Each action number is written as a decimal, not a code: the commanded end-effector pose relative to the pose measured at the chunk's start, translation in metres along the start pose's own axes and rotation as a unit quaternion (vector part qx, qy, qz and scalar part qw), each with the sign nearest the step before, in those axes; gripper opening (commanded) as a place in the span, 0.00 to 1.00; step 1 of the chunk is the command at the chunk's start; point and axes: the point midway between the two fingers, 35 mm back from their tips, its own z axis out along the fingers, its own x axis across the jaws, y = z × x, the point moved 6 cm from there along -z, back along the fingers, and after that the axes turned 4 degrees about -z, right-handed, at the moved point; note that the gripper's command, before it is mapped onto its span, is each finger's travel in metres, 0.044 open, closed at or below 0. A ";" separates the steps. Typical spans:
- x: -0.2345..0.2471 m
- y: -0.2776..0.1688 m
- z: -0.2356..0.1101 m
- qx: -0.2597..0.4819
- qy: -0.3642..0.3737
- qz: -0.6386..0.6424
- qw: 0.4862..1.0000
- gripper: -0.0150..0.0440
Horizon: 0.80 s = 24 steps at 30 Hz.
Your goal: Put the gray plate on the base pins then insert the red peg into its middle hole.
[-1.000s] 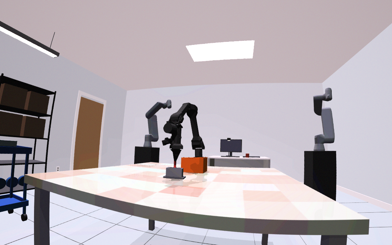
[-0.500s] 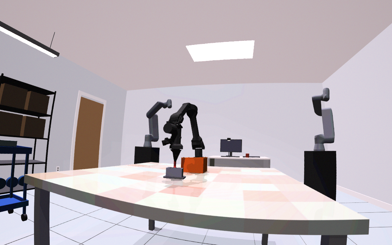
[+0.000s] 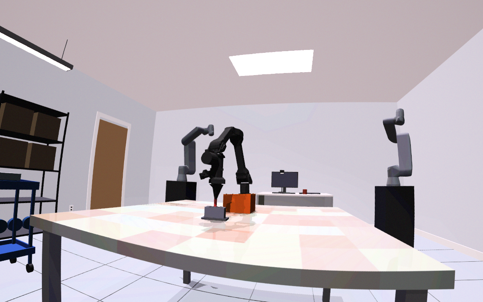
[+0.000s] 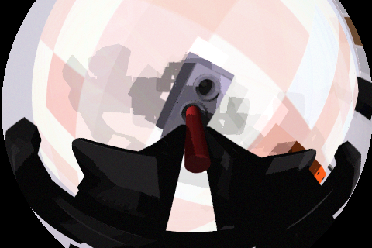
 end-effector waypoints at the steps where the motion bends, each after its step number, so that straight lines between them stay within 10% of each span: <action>1: 0.000 0.000 0.001 0.000 0.000 0.001 1.000 0.25; 24: 0.000 0.000 0.000 0.000 0.000 0.000 1.000 0.51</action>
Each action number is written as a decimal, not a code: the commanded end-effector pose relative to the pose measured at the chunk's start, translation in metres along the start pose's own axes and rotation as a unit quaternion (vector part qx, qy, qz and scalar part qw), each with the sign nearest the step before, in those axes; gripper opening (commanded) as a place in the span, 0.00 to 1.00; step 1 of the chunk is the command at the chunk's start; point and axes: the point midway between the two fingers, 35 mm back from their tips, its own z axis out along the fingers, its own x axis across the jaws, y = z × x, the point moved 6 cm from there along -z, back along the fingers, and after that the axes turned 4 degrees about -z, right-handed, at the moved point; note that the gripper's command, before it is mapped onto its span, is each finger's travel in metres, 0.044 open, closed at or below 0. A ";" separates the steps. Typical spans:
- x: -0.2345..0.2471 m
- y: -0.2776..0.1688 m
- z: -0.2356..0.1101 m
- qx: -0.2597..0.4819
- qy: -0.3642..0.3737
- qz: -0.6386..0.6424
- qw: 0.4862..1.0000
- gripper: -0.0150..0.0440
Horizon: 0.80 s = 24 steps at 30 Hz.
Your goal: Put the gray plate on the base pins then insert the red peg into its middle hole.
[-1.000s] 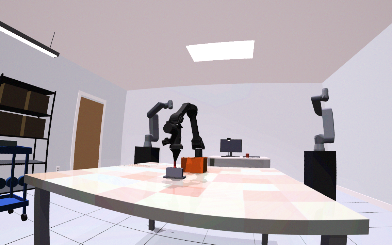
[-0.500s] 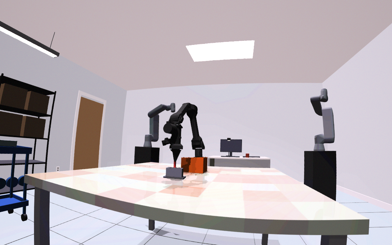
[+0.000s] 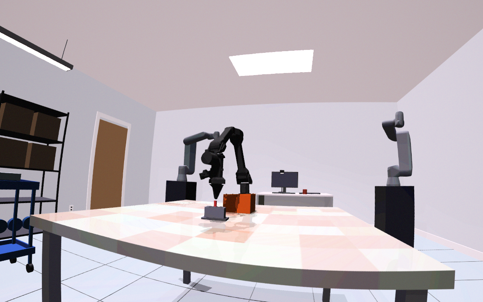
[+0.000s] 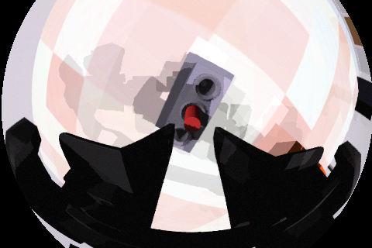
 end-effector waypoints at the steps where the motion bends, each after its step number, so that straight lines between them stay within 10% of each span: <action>1: 0.000 0.000 0.000 0.000 0.000 0.000 1.000 0.51; 24: -0.001 0.001 -0.015 0.003 -0.002 -0.002 1.000 0.51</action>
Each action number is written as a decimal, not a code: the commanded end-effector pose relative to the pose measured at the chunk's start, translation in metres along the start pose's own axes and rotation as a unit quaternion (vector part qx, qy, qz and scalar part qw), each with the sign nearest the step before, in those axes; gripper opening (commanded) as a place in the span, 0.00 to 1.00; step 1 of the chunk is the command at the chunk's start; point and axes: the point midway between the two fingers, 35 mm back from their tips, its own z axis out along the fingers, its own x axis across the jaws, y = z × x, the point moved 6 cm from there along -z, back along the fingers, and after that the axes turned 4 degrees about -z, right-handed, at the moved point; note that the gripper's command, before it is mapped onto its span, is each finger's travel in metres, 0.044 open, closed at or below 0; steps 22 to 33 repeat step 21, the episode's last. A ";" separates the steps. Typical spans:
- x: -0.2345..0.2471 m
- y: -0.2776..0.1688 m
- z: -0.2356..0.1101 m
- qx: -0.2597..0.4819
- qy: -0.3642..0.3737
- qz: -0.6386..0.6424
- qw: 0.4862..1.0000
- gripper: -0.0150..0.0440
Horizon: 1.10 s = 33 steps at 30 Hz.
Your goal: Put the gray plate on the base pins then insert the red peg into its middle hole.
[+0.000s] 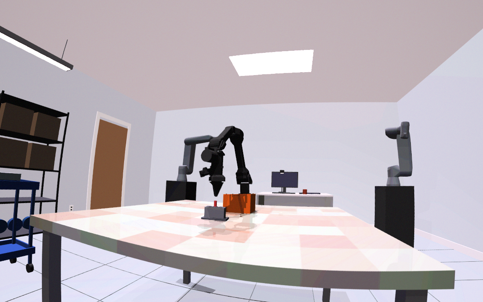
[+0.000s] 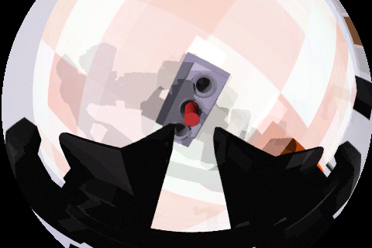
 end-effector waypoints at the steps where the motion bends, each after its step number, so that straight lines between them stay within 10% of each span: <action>1: 0.000 0.000 -0.004 0.000 0.002 -0.002 1.000 0.51; 33: -0.001 0.000 -0.016 0.000 0.002 -0.002 1.000 0.51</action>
